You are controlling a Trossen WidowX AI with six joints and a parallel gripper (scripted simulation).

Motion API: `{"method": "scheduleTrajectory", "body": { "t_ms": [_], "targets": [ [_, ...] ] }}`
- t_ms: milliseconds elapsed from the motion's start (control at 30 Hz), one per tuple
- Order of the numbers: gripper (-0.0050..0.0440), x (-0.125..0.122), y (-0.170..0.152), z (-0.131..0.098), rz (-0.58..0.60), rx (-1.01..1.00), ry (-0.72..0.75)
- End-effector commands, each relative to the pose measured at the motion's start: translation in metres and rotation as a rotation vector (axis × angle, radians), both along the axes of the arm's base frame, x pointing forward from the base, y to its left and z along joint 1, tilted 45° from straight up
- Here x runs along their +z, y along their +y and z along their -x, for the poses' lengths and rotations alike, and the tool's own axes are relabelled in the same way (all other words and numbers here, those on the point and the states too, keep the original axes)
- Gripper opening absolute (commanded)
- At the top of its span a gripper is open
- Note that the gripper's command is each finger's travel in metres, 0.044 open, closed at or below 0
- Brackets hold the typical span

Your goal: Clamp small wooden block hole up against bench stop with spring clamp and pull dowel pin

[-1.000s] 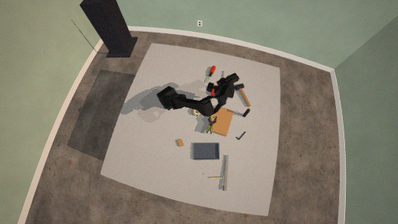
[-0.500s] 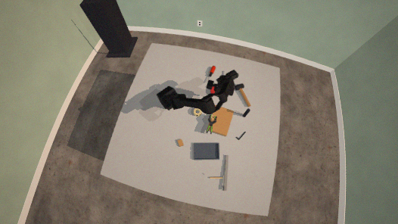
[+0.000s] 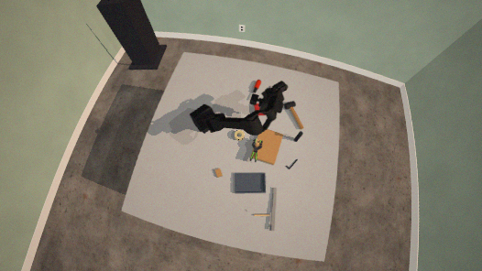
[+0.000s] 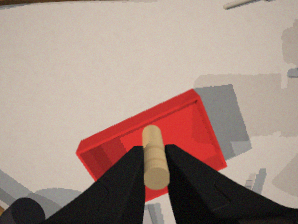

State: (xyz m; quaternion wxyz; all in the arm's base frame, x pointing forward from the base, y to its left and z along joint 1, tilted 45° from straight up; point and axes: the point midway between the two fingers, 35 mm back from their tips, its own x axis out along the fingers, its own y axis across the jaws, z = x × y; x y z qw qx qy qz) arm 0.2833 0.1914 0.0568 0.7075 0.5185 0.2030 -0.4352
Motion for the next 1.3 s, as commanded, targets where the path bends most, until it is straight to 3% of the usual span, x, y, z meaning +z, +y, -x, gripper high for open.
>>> {"method": "scheduleTrajectory", "body": {
  "t_ms": [0, 1267],
  "targets": [
    [0.0000, -0.003, 0.005, 0.000, 0.006, -0.004, -0.004],
    [0.0000, -0.024, 0.043, 0.018, 0.001, -0.022, -0.044]
  ]
}}
